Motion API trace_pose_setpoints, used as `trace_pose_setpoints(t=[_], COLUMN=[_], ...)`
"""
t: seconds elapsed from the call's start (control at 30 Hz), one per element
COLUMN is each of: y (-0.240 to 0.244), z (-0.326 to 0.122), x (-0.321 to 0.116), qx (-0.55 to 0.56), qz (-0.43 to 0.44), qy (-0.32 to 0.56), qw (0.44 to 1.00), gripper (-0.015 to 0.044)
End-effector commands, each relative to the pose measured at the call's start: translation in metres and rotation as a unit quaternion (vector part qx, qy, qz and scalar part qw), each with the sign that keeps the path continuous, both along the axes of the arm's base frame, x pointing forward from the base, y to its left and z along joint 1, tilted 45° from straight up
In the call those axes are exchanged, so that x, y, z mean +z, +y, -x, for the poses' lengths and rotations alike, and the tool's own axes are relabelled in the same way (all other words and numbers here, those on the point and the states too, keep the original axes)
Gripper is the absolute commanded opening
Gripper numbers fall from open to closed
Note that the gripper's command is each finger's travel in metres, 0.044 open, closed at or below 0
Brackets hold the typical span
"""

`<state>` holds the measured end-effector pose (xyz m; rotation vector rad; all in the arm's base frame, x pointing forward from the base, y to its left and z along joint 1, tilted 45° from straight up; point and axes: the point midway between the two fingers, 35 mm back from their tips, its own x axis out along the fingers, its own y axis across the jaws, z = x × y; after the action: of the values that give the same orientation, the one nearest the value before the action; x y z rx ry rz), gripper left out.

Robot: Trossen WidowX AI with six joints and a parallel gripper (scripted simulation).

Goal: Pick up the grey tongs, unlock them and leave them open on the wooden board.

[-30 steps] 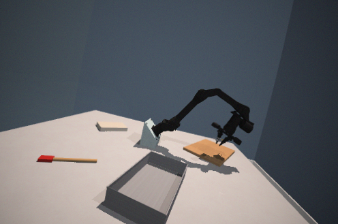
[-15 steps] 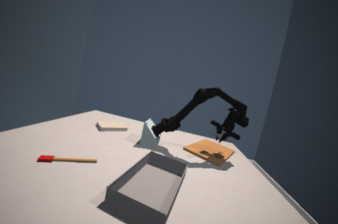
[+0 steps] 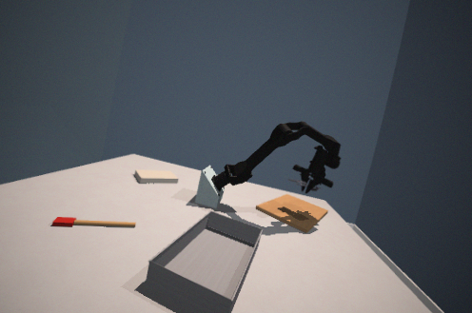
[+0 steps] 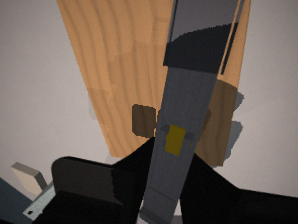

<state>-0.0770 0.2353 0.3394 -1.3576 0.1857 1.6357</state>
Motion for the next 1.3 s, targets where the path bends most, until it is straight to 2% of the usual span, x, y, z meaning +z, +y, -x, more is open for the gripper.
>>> trace_pose_setpoints(t=[0.0,0.7,1.27], y=[-0.003,-0.027,-0.027], z=[0.009,0.063,0.071], x=[0.004,0.025,0.026], qx=[-0.015,-0.079,-0.049], qz=[-0.015,-0.103,-0.131], qy=[0.011,0.106,0.141], qw=[1.000,0.986,0.980], gripper=[-0.0150,-0.0150,-0.0150])
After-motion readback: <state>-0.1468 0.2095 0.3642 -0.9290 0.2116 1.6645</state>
